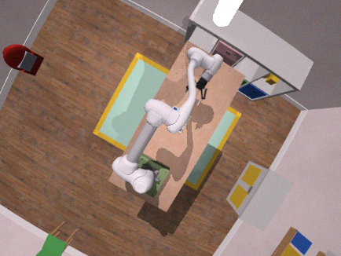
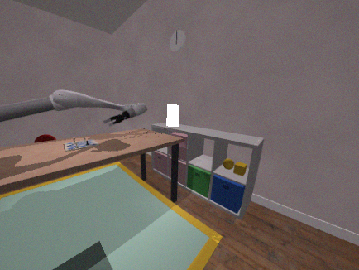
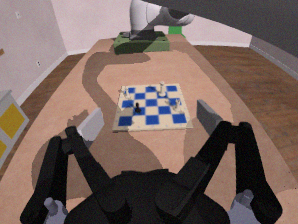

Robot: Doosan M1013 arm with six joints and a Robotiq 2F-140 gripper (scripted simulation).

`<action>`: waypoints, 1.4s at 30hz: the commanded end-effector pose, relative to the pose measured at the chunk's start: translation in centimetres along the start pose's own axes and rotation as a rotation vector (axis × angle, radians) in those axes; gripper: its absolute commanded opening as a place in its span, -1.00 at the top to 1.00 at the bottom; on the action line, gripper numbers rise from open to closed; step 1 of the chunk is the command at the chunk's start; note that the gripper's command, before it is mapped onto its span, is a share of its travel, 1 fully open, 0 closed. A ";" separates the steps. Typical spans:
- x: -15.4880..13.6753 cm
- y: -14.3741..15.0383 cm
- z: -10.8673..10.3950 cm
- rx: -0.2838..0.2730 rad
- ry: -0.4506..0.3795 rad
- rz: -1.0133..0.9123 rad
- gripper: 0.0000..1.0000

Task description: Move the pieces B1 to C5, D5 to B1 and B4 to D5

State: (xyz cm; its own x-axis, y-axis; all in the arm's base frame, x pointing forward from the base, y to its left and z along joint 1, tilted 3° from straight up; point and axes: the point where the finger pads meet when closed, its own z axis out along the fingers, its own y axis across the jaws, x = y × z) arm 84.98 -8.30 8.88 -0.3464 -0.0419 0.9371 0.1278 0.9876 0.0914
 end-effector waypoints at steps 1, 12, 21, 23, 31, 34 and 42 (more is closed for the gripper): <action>0.4 -0.6 0.3 -0.007 -0.070 0.071 -1.00; 2.7 -3.1 3.4 -0.107 -0.395 0.422 -1.00; 4.9 -4.7 7.5 -0.247 -0.619 0.676 -1.00; 5.4 -5.1 8.8 -0.291 -0.672 0.738 -1.00; 7.1 -6.0 12.9 -0.434 -0.814 0.907 -1.00; 8.4 -6.7 16.9 -0.574 -0.923 1.040 -1.00; 10.0 -7.4 22.4 -0.770 -1.041 1.186 -1.00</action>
State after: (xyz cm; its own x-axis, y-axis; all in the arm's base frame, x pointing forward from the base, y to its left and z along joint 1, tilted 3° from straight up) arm 61.28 -12.60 10.07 -0.1615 0.9826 0.0915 0.9840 0.1674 -0.0608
